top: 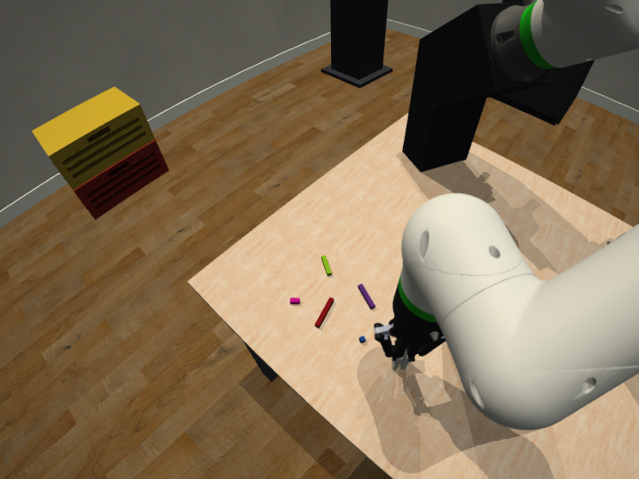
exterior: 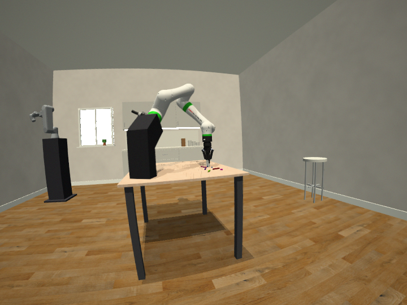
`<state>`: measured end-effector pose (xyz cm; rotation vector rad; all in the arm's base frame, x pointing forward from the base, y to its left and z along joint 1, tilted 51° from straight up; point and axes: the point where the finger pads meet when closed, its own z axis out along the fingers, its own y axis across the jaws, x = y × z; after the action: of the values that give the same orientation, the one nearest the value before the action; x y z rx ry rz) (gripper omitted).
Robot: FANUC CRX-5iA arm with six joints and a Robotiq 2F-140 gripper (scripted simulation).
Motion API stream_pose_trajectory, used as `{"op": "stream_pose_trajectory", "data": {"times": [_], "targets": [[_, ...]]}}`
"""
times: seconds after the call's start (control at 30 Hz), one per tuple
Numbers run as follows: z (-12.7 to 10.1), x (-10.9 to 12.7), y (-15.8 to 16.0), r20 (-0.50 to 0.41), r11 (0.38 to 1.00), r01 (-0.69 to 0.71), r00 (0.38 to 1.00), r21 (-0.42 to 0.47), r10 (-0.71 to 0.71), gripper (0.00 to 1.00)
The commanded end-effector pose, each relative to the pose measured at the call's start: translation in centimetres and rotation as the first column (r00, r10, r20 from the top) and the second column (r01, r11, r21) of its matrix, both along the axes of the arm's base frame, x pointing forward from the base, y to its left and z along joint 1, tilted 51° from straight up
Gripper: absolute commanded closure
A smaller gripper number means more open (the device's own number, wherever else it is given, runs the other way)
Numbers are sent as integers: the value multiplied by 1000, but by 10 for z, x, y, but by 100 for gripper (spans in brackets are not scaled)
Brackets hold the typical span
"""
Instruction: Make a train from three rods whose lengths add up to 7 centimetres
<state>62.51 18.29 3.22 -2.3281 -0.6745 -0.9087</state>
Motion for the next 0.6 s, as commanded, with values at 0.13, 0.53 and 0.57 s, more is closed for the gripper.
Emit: {"op": "stream_pose_trajectory", "data": {"times": [0.13,0.53,0.57], "targets": [[0,0,-1,0,1000,0,1000,0,0,97],[30,-22,-31,0,1000,0,1000,0,0,97],[35,-25,-36,0,1000,0,1000,0,0,97]]}}
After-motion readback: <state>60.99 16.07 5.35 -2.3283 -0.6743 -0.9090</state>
